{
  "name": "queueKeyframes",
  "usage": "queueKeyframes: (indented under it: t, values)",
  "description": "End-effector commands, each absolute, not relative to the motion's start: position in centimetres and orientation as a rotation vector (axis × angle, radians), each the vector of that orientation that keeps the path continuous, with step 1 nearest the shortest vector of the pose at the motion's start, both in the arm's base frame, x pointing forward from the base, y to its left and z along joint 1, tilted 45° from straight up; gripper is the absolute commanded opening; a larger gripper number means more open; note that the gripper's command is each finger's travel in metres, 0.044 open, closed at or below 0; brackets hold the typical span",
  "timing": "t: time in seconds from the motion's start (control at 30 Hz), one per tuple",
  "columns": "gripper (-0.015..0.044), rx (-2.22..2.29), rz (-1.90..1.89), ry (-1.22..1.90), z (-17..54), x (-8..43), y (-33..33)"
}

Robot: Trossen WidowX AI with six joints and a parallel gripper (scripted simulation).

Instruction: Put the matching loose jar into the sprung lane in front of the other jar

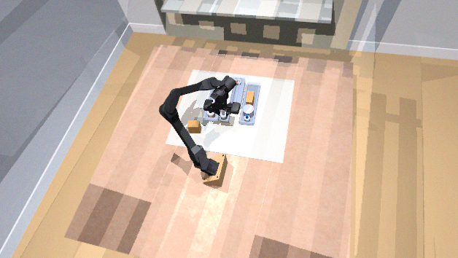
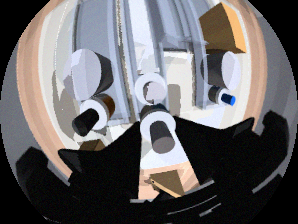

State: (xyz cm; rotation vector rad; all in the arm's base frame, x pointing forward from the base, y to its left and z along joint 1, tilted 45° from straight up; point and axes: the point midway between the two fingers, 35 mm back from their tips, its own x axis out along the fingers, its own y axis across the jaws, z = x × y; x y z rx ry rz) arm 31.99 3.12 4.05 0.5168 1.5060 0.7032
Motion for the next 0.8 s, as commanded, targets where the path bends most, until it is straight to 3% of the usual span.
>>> queueKeyframes:
  t: [0.0, 0.77]
  values:
    - [0.0000, 0.517, 0.705, 1.477, 4.51, 32.85, 2.99]
    - [0.0000, 0.517, 0.705, 1.477, 4.77, 33.59, 2.98]
